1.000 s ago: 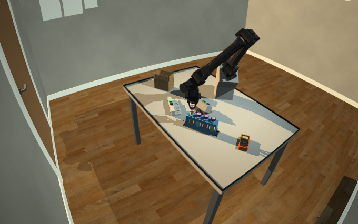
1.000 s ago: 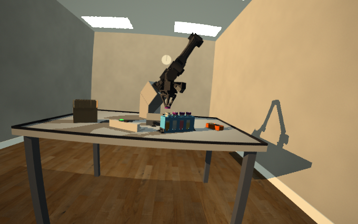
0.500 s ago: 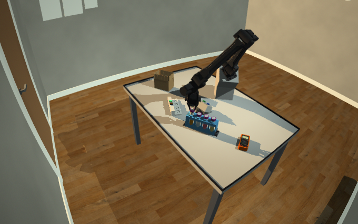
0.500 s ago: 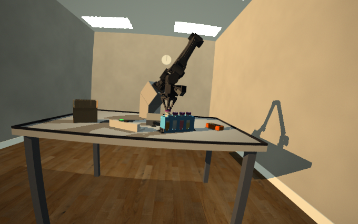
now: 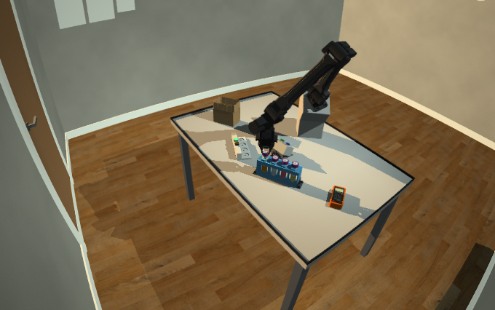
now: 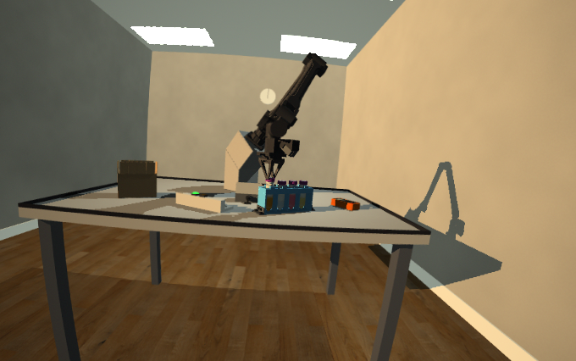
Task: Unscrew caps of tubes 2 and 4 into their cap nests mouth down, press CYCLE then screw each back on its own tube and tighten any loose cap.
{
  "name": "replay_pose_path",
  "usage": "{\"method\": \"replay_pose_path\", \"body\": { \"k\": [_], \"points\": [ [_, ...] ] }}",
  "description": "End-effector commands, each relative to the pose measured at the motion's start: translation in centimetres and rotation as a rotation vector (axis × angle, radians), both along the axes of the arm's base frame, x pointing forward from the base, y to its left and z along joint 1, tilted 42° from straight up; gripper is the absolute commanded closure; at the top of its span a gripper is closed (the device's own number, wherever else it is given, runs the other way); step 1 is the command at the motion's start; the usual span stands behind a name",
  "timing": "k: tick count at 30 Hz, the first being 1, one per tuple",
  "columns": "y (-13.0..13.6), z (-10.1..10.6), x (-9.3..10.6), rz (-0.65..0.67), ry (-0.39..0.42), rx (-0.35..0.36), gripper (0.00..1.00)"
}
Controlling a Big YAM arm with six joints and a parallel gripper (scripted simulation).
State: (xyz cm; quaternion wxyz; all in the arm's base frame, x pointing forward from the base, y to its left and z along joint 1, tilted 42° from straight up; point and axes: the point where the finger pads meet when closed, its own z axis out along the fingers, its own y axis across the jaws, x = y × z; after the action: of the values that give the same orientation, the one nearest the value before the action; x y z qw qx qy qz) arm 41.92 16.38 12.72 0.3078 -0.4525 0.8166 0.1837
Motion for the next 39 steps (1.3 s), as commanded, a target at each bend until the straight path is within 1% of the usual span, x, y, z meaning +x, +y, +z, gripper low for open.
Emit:
{"method": "replay_pose_path", "body": {
  "k": [1,12,39],
  "points": [
    [0.56,-0.13,0.52,-0.001,-0.006,0.004,1.00],
    [0.62,-0.83,0.10,0.000,0.004,0.002,1.00],
    [0.61,-0.47,-0.18,0.002,-0.008,0.004,1.00]
  ]
}}
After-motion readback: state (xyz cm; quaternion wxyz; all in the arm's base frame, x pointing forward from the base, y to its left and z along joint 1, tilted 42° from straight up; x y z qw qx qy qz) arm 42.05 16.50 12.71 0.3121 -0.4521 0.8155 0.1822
